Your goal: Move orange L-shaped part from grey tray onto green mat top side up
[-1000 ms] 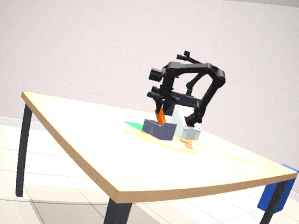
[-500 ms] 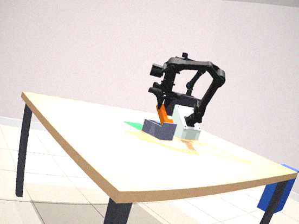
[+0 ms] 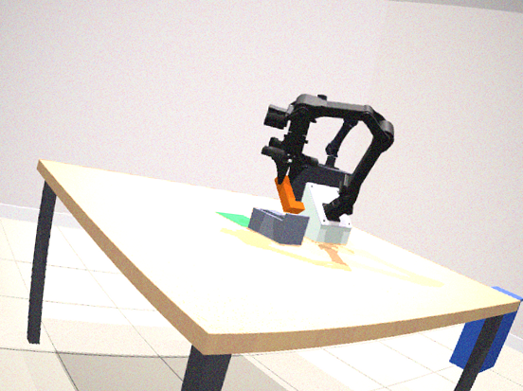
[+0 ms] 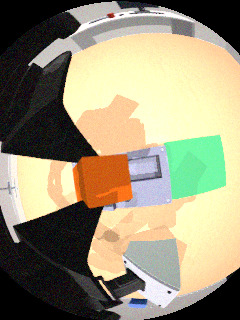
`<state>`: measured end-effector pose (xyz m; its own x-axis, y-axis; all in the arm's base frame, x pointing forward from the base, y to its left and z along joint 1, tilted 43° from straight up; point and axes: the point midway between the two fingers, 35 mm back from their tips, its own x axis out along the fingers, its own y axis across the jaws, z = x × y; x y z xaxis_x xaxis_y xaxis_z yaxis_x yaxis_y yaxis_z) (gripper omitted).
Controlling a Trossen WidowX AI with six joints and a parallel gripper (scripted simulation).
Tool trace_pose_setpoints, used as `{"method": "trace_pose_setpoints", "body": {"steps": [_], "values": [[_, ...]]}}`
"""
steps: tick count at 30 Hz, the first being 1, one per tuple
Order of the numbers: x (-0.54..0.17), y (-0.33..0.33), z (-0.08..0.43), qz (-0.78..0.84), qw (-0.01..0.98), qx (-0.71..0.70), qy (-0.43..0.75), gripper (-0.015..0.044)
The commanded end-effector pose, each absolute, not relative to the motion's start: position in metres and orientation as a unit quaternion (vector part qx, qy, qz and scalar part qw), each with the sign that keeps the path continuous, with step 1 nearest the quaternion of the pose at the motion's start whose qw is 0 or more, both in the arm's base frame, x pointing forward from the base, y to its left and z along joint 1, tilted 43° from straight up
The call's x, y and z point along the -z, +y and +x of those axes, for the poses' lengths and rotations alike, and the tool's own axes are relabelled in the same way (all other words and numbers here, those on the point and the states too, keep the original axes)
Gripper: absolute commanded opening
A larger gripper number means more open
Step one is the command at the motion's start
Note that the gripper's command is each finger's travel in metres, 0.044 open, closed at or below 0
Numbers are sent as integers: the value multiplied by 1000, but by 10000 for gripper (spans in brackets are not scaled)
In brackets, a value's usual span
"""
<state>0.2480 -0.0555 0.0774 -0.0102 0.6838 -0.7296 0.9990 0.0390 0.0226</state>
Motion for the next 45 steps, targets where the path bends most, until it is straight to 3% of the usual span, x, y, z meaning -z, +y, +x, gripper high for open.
{"method": "trace_pose_setpoints", "body": {"steps": [1,45], "values": [[-79,-60,250,637,299,268,657,0],[34,-180,243,636,303,271,656,0]]}}
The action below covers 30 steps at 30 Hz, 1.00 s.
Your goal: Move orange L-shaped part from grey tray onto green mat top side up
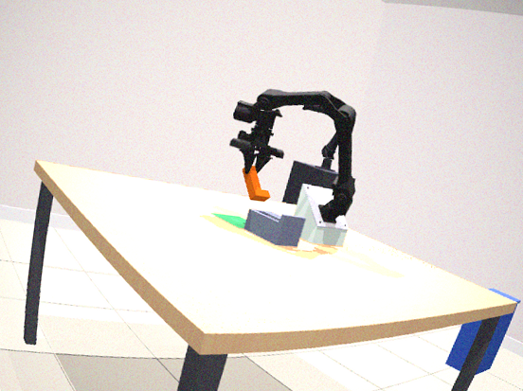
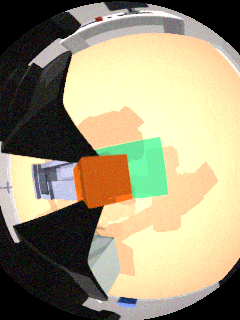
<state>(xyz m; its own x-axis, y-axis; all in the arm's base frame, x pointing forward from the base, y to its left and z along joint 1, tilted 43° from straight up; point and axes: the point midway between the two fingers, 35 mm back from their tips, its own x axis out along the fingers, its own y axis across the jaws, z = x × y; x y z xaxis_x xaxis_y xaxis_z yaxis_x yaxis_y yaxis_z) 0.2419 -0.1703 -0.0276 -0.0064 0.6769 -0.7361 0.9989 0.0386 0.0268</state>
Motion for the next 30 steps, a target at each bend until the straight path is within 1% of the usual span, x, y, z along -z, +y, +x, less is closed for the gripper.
{"method": "trace_pose_setpoints", "body": {"steps": [1,30], "values": [[34,-180,243,636,303,271,656,0],[62,-154,243,637,303,270,656,0]]}}
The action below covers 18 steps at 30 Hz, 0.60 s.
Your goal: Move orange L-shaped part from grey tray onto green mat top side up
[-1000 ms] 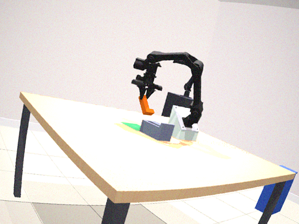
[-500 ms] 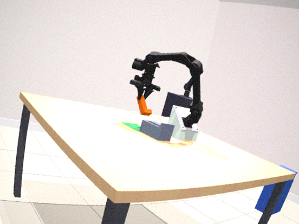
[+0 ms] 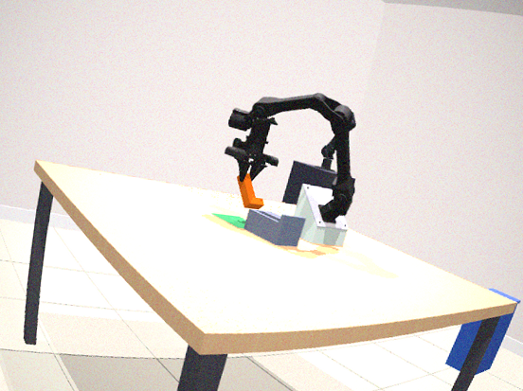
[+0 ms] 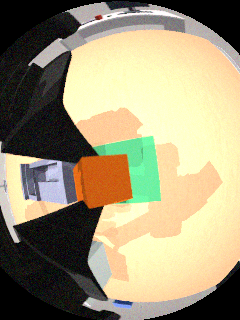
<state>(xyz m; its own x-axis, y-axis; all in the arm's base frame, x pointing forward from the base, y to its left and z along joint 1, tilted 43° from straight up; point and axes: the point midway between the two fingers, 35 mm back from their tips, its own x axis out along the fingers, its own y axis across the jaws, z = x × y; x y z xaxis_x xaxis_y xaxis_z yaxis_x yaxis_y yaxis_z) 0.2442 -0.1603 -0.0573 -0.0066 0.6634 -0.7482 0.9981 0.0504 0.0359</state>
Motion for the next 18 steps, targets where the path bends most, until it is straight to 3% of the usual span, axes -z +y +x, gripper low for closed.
{"method": "trace_pose_setpoints", "body": {"steps": [1,18], "values": [[64,-153,243,637,303,270,656,0],[84,-134,243,637,303,270,656,0]]}}
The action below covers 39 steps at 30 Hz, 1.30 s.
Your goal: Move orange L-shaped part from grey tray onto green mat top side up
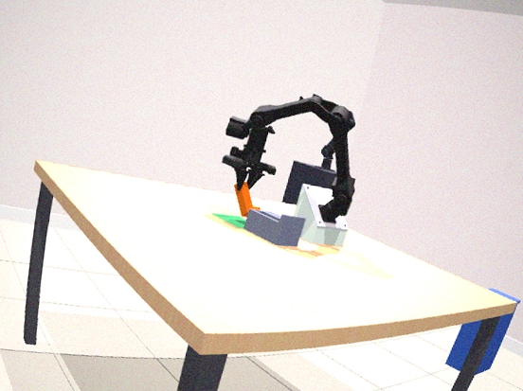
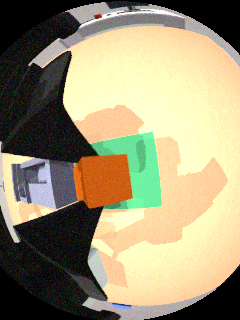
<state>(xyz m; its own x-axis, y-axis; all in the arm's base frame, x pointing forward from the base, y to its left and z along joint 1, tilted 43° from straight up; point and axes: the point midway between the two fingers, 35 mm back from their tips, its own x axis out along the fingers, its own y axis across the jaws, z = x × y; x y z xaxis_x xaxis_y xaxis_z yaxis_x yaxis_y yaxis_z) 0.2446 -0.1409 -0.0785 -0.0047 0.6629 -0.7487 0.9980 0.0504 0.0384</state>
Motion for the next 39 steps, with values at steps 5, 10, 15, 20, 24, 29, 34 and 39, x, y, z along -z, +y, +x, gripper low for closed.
{"method": "trace_pose_setpoints", "body": {"steps": [5,10,15,20,24,29,34,39], "values": [[90,-129,243,637,303,270,656,0],[94,-125,242,637,303,270,656,0],[94,-125,242,637,303,270,656,0],[94,-125,242,637,303,270,656,0],[94,-125,242,637,303,270,656,0],[94,-125,242,637,303,270,656,0],[94,-125,242,637,303,270,656,0],[94,-126,242,634,305,270,657,105]]}}
